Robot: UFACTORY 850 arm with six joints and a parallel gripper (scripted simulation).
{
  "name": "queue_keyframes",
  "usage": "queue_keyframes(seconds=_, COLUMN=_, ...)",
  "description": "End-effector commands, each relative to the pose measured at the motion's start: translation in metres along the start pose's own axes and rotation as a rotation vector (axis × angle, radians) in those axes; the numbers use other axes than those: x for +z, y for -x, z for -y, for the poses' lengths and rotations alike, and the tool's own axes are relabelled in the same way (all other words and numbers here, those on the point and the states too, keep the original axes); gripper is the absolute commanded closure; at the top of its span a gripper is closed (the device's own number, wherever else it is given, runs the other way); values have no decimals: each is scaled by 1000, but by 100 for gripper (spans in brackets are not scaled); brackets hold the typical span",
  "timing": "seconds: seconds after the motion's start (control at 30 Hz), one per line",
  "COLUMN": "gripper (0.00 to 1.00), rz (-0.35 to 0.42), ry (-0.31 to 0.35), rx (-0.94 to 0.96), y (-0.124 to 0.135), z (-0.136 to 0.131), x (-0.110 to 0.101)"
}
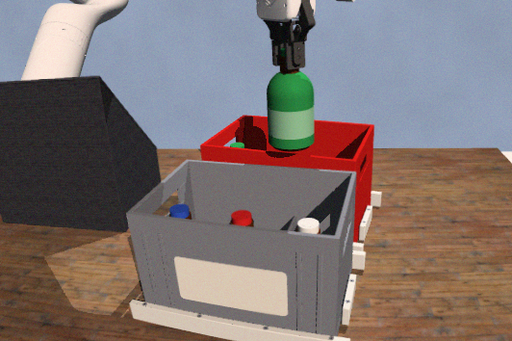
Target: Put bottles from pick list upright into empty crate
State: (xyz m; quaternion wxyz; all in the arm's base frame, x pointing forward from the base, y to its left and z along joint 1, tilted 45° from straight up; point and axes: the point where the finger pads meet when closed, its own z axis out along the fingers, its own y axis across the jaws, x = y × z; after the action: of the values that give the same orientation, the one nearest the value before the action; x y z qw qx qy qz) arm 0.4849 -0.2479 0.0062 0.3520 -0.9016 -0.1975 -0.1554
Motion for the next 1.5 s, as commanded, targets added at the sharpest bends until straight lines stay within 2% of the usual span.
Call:
queue_keyframes(seconds=0.0, gripper=100, rz=-1, ry=2, rx=-1, y=-3, z=9, x=-1)
queue_keyframes(seconds=0.73, gripper=100, rz=-1, ry=2, rx=-1, y=-13, z=49, x=-1)
queue_keyframes(seconds=1.47, gripper=100, rz=-1, ry=2, rx=-1, y=-12, z=47, x=-1)
